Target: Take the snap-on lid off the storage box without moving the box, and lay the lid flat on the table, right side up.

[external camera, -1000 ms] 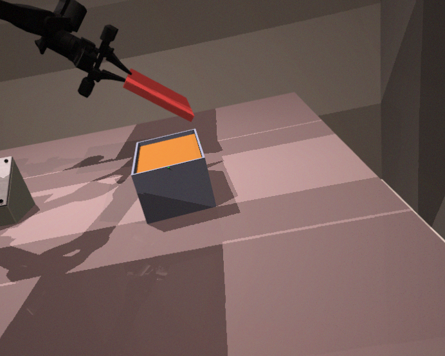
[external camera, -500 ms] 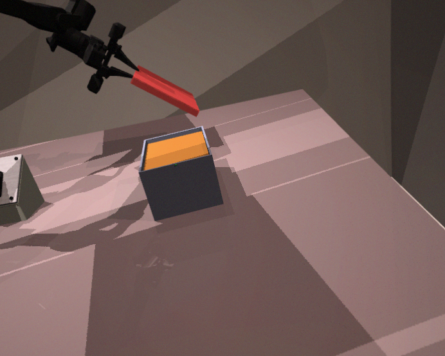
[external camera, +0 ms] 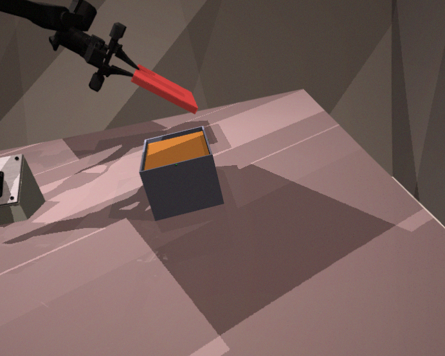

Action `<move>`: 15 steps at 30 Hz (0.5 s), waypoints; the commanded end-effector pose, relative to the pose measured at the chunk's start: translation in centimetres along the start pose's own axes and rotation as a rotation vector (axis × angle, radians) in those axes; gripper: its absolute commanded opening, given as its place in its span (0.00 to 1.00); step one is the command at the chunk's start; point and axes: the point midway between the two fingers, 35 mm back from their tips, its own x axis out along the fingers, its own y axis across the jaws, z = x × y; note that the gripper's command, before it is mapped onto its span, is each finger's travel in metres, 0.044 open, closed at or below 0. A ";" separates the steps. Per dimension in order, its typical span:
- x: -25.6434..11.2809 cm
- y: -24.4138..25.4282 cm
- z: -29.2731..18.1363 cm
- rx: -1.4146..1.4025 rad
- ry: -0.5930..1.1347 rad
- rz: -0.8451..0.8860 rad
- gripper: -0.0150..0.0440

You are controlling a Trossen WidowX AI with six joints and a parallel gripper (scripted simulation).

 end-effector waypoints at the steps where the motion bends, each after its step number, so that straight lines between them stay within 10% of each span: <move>1: -0.4 0.6 -0.4 0.015 0.000 0.015 0.25; 15: 0.0 -0.1 -0.4 0.015 0.000 0.015 0.25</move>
